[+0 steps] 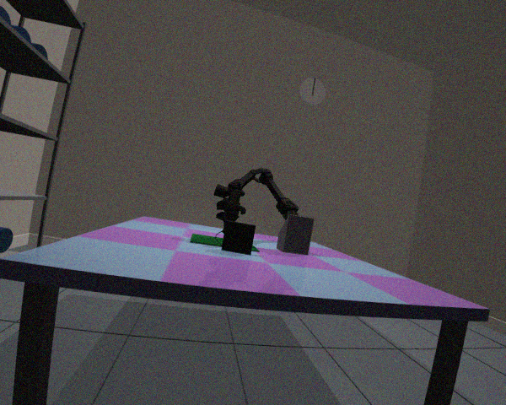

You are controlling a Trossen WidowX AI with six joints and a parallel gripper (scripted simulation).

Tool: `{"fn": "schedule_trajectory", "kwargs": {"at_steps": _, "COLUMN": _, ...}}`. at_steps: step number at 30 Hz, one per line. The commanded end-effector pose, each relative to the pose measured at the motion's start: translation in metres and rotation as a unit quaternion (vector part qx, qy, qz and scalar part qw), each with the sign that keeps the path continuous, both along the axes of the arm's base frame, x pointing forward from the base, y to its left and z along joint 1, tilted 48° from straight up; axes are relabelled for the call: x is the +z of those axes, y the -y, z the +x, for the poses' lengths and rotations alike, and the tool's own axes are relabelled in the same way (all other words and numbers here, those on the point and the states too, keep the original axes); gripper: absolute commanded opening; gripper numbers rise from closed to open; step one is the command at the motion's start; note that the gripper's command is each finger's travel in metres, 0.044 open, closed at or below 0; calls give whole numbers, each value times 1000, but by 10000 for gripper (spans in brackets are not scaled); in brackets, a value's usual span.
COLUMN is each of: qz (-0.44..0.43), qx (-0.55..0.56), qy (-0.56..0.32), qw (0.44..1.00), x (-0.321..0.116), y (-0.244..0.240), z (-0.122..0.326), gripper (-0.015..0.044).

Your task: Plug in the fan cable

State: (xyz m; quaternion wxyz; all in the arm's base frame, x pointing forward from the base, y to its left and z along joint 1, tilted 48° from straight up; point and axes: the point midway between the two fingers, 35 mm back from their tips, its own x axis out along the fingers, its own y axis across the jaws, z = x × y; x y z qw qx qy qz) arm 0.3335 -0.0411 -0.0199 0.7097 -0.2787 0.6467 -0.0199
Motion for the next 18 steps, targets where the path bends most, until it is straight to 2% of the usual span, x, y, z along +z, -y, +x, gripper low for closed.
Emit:
{"fn": "schedule_trajectory", "kwargs": {"at_steps": 1, "qz": 16, "qx": 10, "qy": 11, "qw": 1000, "x": -2, "y": 0, "z": 0, "gripper": 0}}
{"fn": "schedule_trajectory", "kwargs": {"at_steps": 18, "qz": 62, "qx": 37, "qy": 55, "qw": 996, "x": -10, "y": 3, "z": 3, "gripper": 0}}
